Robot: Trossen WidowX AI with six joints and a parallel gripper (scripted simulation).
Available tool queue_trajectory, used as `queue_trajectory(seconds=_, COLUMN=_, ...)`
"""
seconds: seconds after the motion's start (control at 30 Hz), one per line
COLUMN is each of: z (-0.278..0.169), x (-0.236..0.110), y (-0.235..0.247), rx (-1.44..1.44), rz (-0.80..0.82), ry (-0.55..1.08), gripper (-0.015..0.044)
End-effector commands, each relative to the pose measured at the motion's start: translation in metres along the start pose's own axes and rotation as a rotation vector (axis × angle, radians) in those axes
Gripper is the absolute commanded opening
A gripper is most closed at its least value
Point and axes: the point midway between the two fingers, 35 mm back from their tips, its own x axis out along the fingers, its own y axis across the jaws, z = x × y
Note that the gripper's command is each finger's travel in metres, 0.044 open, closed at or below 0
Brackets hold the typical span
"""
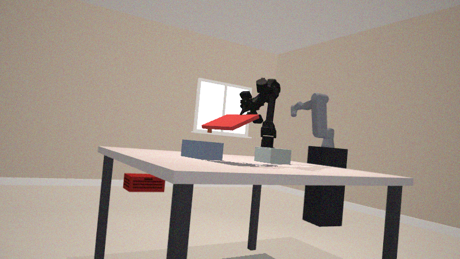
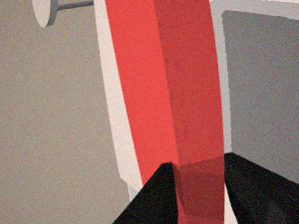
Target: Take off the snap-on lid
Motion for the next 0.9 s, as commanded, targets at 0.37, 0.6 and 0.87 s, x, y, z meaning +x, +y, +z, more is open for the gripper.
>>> queue_trajectory(seconds=0.37, z=-0.03, x=-0.002, y=0.002, rx=0.007, rz=0.009, ry=-0.002, gripper=0.0)
queue_trajectory(seconds=0.6, z=-0.044, x=-0.003, y=0.002, rx=0.008, rz=0.009, ry=-0.002, gripper=0.0)
queue_trajectory(seconds=0.87, z=-0.06, x=-0.004, y=0.001, rx=0.009, rz=0.009, ry=-0.001, gripper=0.0)
